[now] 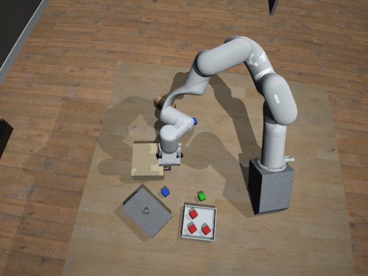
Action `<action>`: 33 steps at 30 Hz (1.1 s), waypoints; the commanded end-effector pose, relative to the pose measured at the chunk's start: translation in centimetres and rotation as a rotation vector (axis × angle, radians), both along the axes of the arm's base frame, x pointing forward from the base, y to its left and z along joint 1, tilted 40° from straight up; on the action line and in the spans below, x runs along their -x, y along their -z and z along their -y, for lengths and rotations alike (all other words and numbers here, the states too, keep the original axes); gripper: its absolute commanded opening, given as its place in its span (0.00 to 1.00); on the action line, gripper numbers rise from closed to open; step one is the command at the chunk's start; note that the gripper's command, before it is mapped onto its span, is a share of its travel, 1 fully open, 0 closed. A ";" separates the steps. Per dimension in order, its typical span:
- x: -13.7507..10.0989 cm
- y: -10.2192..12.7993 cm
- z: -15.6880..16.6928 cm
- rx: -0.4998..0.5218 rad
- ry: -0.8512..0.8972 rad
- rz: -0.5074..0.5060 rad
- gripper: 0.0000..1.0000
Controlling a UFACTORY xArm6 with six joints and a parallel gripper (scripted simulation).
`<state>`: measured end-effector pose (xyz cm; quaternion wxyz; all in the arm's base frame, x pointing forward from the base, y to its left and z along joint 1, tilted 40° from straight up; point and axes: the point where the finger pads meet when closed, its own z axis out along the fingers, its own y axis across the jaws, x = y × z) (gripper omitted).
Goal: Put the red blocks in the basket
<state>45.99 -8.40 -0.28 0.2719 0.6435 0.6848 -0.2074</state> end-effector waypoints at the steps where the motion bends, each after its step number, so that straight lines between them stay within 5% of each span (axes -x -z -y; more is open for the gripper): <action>1: -0.1 -0.4 -0.3 -0.001 -0.002 0.003 0.24; 33: 0.9 -7.2 -5.9 -0.001 -0.002 0.003 0.24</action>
